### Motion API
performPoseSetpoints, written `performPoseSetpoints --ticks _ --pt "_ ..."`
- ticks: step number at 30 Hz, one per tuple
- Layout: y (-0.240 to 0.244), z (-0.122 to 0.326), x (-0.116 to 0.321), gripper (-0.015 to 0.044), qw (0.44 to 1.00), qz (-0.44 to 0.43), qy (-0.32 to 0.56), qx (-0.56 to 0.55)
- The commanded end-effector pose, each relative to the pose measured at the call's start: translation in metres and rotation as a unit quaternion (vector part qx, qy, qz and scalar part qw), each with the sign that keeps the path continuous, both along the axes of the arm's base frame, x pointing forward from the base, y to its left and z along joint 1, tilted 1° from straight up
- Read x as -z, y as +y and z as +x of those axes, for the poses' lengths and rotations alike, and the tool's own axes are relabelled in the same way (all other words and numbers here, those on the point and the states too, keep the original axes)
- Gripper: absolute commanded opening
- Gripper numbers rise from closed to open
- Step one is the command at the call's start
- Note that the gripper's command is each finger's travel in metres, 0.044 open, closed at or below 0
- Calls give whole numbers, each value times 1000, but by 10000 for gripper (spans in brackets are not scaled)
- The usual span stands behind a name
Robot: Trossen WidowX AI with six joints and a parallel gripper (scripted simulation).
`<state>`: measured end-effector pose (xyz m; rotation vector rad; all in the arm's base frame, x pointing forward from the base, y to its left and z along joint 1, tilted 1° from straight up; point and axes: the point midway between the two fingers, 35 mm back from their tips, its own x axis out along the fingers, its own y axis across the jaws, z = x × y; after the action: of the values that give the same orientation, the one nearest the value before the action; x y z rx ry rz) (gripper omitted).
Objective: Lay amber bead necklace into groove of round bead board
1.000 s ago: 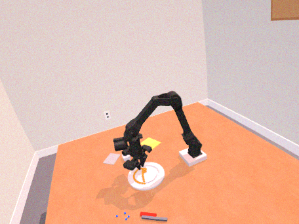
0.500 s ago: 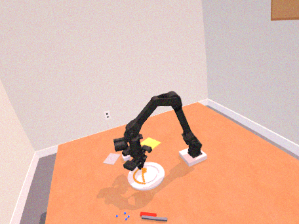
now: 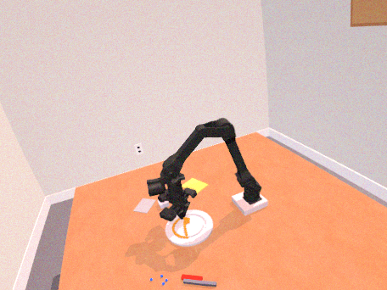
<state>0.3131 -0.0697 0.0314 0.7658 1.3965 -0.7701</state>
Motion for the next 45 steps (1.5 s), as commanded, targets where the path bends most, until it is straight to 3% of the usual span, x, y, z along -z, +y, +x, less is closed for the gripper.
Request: performPoseSetpoints --ticks 1,38,45 --pt "0 0 0 0 1000 0 0 0" --pt "-13 -6 2 0 1000 0 -1 4" --pt "-12 -6 -1 184 1000 -1 0 6"
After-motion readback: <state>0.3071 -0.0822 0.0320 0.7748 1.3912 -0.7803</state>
